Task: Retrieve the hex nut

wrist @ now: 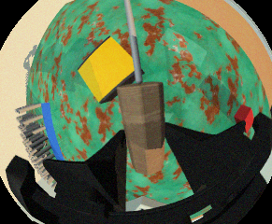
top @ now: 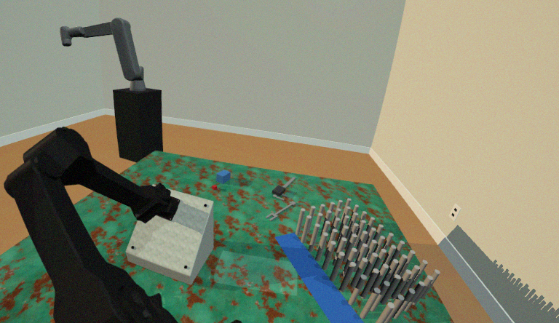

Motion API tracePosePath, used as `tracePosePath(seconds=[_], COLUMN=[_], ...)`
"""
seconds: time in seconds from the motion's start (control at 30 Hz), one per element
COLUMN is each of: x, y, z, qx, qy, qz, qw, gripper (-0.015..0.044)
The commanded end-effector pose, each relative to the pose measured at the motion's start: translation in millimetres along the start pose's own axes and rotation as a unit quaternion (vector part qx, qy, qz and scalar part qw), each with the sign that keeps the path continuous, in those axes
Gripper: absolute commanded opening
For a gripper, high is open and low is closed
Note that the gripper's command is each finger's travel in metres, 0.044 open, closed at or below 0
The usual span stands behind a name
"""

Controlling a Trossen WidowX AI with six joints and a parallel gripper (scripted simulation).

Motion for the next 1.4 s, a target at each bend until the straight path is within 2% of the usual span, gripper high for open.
tracePosePath(seconds=[0.0,0.33,0.67,1.0,1.37], x=[1,0,-1,-2,-3], y=[-1,-1,-2,-2,-3], z=[-2,-6,-10,-14,-18], qx=[0.054,0.221,0.381,0.531,0.677], qy=[-0.005,-0.015,-0.026,-0.038,-0.05], qz=[-0.005,-0.009,-0.009,-0.005,0.003], qw=[0.999,0.975,0.924,0.847,0.734], gripper=[0.0,0.0,0.0,0.0,0.0])
Point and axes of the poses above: the point midway between the two fingers, 35 mm back from their tips, its own x axis back along the fingers, its own z axis across the jaws, y = z × x, the point moved 4 cm from there along x, back along the fingers, and after that the axes turned 11 degrees about -x, right-handed, at the moved point
